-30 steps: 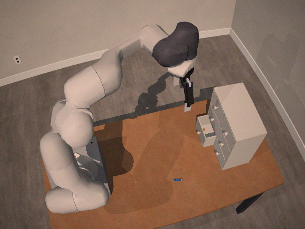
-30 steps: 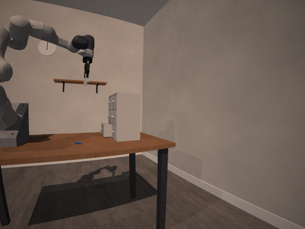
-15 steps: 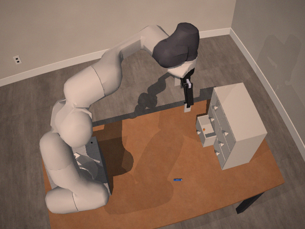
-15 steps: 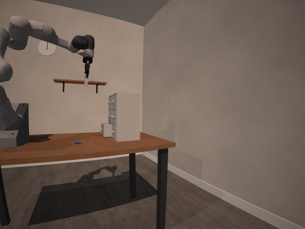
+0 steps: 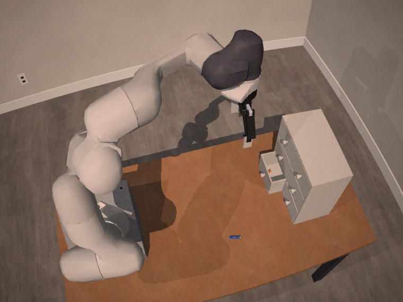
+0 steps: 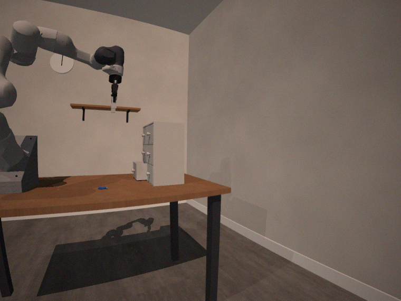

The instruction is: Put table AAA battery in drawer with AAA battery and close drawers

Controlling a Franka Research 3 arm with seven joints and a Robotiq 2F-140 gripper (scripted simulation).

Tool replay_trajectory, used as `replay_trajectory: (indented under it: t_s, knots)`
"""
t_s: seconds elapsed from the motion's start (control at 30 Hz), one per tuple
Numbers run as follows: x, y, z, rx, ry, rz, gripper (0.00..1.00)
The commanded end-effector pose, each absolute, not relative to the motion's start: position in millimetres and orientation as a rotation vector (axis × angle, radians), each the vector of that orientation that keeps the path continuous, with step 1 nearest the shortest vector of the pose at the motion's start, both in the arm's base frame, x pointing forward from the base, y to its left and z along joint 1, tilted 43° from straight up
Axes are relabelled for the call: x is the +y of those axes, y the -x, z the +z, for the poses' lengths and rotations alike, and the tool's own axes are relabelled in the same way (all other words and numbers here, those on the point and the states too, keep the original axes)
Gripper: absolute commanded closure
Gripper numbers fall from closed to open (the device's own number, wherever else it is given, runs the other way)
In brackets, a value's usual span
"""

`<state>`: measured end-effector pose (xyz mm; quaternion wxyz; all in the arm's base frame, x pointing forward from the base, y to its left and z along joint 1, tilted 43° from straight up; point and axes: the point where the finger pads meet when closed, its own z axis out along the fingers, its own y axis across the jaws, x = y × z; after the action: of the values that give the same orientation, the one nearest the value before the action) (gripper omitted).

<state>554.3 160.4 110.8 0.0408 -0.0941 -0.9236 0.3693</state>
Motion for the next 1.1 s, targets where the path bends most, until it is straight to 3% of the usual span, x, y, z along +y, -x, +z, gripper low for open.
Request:
replay_trajectory:
  t_s: [0.0, 1.07]
  knots:
    - [160, -554, 111, -2.829, 0.288, 1.131, 0.0]
    - [148, -550, 108, -2.808, 0.143, 1.111, 0.0]
